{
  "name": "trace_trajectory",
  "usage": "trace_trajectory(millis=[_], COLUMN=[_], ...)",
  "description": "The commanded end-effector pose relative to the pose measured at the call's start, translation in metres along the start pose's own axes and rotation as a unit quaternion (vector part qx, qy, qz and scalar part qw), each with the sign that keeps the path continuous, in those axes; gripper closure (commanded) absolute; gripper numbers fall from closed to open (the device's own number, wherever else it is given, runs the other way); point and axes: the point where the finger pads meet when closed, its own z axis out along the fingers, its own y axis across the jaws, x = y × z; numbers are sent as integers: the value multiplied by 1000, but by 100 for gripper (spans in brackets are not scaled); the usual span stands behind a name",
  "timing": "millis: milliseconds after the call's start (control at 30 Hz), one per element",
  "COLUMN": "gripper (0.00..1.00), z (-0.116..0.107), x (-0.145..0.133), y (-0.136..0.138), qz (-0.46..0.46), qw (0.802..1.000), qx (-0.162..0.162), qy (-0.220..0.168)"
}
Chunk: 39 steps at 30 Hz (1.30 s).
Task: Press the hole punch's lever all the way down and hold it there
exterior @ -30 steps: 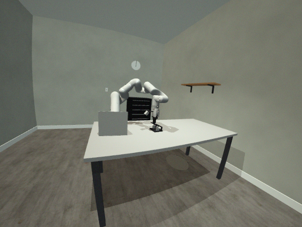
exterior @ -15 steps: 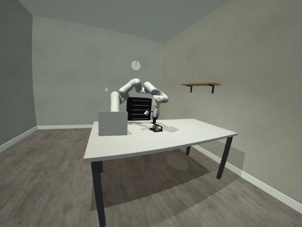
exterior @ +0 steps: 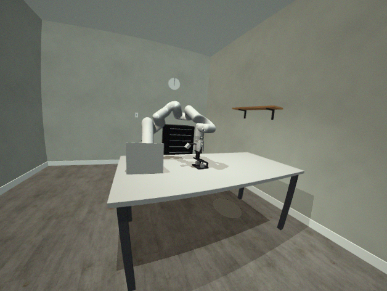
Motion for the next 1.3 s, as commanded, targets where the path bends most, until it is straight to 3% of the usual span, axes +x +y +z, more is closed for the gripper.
trace_trajectory(millis=[0, 1267], gripper=[100, 100], z=[-1, 10], x=[-1, -1], y=[0, 0], qz=[0, 0], qw=[1000, 1000], qx=[1, 1], qy=[-2, -2])
